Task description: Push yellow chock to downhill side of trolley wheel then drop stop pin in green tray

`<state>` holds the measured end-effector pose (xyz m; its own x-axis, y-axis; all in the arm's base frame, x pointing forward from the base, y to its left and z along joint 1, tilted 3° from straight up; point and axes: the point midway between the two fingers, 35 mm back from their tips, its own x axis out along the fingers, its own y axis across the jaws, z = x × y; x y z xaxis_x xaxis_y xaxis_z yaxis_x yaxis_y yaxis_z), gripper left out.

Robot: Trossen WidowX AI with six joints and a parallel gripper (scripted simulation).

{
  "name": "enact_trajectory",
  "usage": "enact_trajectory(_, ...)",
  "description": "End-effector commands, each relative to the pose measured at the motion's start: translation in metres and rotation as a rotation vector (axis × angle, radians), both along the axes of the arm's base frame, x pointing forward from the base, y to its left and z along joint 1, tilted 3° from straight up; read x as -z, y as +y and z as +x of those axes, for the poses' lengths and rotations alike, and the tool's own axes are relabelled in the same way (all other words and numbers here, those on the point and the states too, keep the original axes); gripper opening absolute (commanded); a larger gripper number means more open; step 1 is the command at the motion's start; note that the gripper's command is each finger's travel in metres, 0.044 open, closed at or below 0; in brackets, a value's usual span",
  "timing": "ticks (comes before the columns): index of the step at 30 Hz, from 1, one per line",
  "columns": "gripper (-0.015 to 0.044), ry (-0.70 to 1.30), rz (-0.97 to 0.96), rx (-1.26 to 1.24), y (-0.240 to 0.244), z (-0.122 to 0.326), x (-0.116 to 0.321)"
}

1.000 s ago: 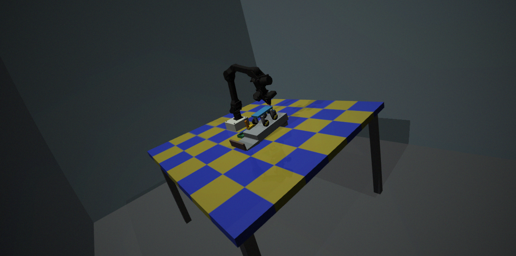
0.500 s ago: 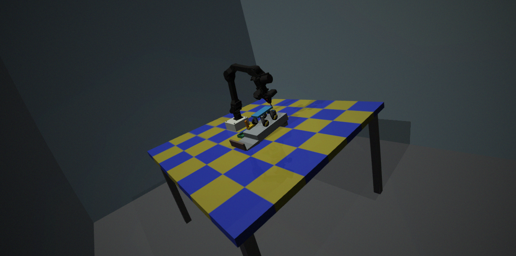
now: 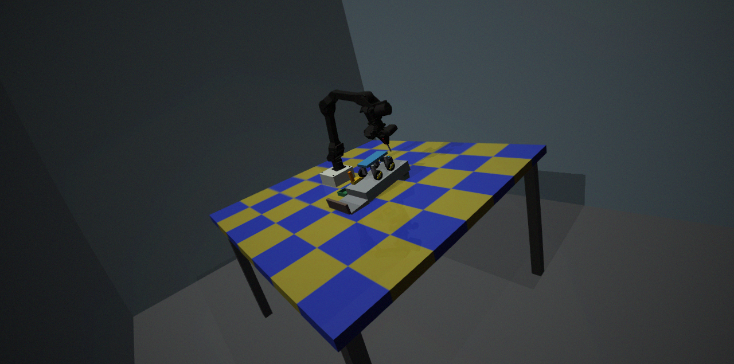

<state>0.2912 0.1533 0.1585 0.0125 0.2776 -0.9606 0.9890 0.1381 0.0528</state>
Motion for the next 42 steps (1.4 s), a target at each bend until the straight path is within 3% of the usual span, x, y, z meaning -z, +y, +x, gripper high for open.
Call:
enact_trajectory(1,0.0000,-0.005,0.000,0.003,0.002,-0.002,-0.002)
enact_trajectory(25,0.0000,0.001,0.000,0.003,-0.008,-0.082,0.006)
enact_trajectory(42,0.0000,0.000,-0.005,0.003,-0.050,-0.074,0.014)
